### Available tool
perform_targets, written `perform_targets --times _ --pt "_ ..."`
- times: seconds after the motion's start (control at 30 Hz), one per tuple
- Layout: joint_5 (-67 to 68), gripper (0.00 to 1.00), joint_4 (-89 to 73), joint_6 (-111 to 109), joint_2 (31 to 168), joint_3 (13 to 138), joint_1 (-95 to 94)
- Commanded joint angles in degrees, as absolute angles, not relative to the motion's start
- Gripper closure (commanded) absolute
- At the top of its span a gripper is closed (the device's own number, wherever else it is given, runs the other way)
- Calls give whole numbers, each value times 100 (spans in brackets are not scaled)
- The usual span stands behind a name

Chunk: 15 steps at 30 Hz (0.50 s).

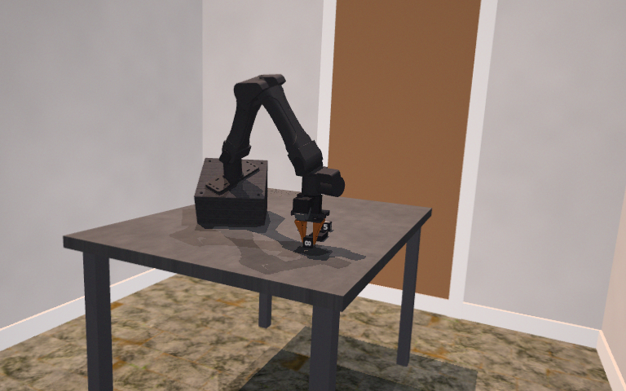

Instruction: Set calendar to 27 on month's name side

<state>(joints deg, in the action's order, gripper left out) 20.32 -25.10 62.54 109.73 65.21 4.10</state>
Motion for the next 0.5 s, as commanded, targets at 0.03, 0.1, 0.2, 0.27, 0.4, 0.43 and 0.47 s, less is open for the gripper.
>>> perform_targets --times 0.03,0.1,0.2,0.27,0.4,0.43,0.47 --pt "2036 71 -2502 6239 10941 6526 397" --pt "2036 67 -2502 6239 10941 6526 397" --pt "2036 63 -2502 6239 10941 6526 397" --pt "2036 59 -2502 6239 10941 6526 397" --pt "2036 59 -2502 6239 10941 6526 397" --pt "2036 55 -2502 6239 10941 6526 397" --pt "2036 55 -2502 6239 10941 6526 397"
